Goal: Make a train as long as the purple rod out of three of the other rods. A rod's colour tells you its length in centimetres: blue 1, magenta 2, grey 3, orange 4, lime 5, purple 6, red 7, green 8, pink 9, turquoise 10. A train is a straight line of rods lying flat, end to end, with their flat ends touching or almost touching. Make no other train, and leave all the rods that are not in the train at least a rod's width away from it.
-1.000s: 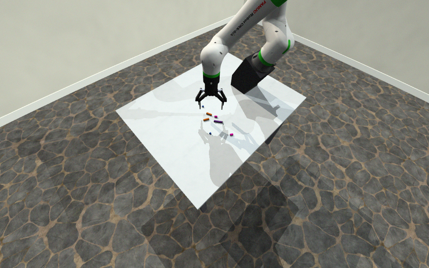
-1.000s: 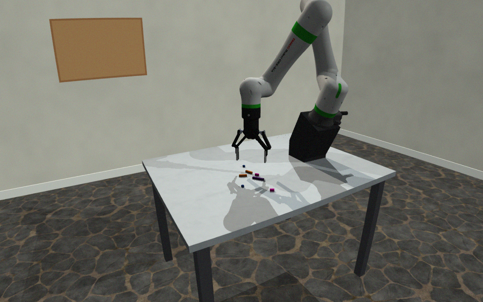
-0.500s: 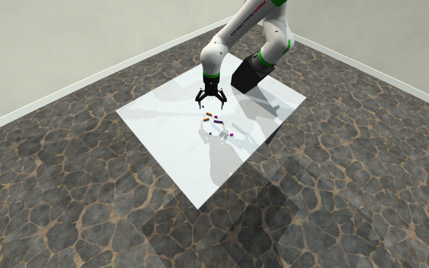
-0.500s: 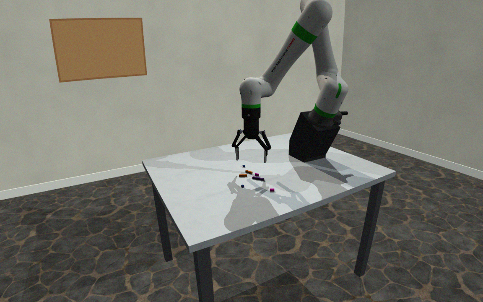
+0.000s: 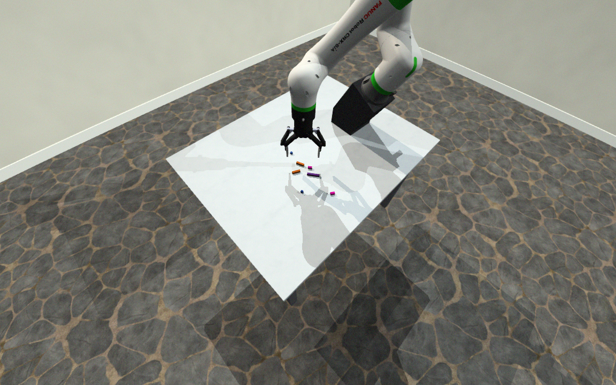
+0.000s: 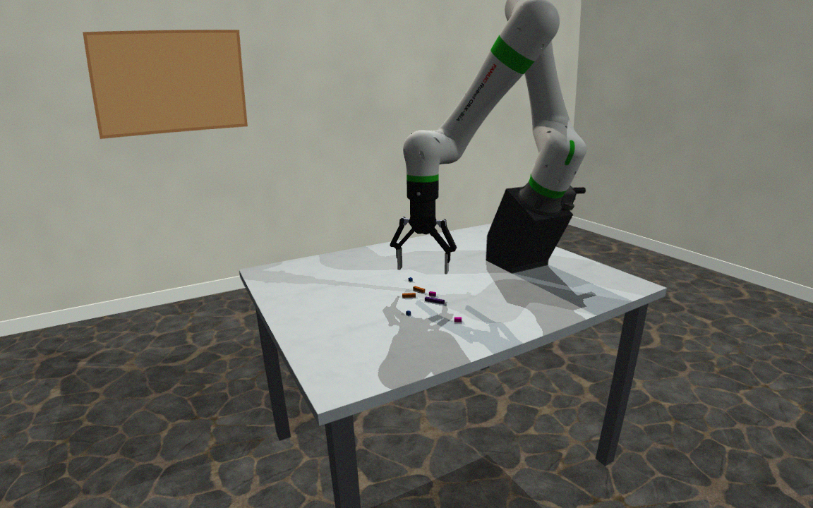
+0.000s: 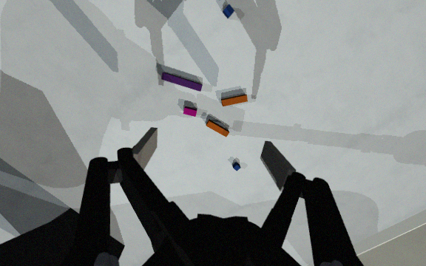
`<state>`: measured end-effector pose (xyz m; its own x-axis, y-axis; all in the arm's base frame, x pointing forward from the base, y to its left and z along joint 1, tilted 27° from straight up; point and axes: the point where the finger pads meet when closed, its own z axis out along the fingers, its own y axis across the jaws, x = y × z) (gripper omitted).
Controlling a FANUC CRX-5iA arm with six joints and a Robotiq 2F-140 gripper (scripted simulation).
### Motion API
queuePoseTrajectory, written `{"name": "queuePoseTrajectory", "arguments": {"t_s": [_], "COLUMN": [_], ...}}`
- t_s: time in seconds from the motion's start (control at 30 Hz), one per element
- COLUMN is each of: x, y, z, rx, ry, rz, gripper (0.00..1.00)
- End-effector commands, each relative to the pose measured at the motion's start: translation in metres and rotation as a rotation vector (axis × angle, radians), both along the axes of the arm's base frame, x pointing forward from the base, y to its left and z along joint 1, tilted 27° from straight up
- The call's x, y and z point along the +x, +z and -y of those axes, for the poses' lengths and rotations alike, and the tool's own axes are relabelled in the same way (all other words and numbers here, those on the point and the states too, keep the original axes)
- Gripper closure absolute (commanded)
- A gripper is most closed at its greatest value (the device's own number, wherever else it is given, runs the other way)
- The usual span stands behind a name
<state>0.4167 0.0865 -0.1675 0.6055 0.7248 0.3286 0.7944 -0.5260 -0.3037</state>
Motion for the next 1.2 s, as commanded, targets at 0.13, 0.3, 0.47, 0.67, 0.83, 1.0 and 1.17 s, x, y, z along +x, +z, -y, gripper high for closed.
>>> {"name": "queuePoseTrajectory", "arguments": {"t_s": [0.13,0.3,0.47,0.67,0.83,1.0,1.17], "x": [0.000,0.000,0.000,0.000,0.000,0.001,0.016], "y": [0.000,0.000,0.000,0.000,0.000,0.001,0.026], "z": [0.000,0.000,0.000,0.000,0.000,-0.001,-0.053], "rx": [0.000,0.000,0.000,0.000,0.000,0.000,-0.004], "ry": [0.000,0.000,0.000,0.000,0.000,0.000,-0.001], "rz": [0.000,0.000,0.000,0.000,0.000,0.000,0.001], "gripper": [0.00,0.00,0.00,0.00,0.00,0.00,0.00]}}
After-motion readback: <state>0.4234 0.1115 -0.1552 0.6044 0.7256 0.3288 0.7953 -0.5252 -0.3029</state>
